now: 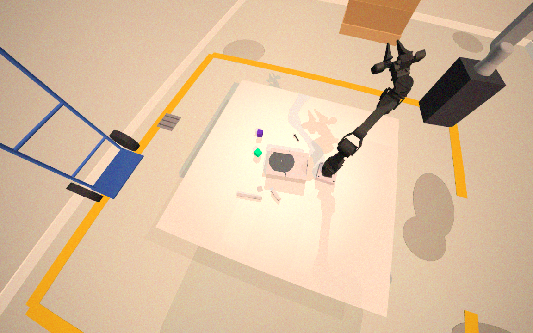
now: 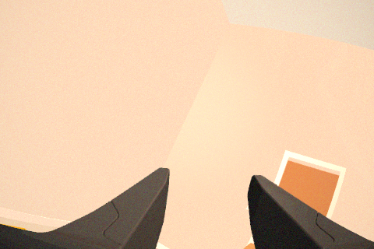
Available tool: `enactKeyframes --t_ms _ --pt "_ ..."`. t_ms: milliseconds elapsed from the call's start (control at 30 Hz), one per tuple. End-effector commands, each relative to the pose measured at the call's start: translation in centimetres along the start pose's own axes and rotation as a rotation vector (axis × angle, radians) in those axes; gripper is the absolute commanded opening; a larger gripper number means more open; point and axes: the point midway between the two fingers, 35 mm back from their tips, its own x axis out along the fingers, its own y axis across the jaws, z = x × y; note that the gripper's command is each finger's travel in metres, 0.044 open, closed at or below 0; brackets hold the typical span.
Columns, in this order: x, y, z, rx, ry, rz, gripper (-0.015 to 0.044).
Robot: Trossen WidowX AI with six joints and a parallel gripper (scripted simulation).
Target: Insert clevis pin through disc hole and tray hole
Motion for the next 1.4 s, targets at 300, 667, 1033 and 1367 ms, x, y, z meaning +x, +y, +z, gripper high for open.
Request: enactKeyframes --t_ms 300,667,1033,1367 --pt "5.1 2.2 -11.7 0.415 0.158 -0.015 0.0160" --pt "8.3 11.9 -24.6 0.695 0.510 0.042 0.0160" --pt "4.6 27.5 -35.8 0.781 1.062 0.161 0.0160" --pt "-5.4 40.6 -40.1 0.586 1.590 0.365 0.0160"
